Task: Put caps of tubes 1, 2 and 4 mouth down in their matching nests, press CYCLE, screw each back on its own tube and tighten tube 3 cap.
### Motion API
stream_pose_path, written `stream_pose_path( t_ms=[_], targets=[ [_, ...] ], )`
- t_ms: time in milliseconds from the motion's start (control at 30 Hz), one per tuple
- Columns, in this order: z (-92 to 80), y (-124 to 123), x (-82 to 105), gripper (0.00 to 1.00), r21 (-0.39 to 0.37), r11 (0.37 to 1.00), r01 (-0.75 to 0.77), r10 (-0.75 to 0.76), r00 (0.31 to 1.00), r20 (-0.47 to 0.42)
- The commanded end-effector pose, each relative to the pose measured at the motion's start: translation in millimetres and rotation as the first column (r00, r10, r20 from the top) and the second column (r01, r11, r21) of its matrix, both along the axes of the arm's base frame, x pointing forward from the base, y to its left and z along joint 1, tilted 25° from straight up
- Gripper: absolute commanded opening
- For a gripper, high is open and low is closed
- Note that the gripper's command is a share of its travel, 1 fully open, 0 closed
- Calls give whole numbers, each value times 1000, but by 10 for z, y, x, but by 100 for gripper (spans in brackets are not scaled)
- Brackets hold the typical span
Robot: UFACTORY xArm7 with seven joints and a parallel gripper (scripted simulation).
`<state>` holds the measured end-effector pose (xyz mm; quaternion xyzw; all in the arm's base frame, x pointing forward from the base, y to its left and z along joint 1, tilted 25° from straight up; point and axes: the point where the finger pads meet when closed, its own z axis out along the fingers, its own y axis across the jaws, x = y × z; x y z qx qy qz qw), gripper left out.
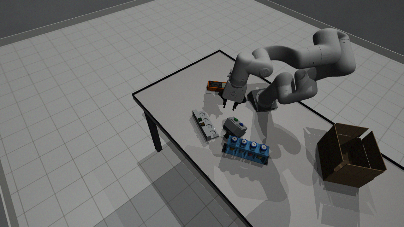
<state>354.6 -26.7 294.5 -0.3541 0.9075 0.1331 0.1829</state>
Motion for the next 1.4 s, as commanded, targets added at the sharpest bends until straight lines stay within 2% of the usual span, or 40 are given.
stream_pose_path(
  t_ms=[0, 200, 433, 533, 767, 1000, 1067, 1167, 1367],
  targets=[
    [-75, 45, 48, 46, -21, 994, -105, 105, 993, 44],
    [-170, 107, 79, 46, -70, 956, -284, 290, 952, 98],
    [-299, 192, 115, 46, -138, 869, -475, 492, 858, 149],
    [-340, 220, 125, 46, -148, 853, -500, 519, 840, 155],
    [-475, 311, 152, 46, -223, 719, -658, 694, 695, 188],
    [-595, 394, 168, 46, -301, 554, -776, 832, 515, 204],
    [-595, 394, 168, 46, -301, 554, -776, 832, 515, 204],
    [-717, 478, 178, 46, -335, 475, -814, 880, 429, 206],
    [-820, 549, 182, 46, -400, 306, -864, 949, 244, 200]
  ],
)
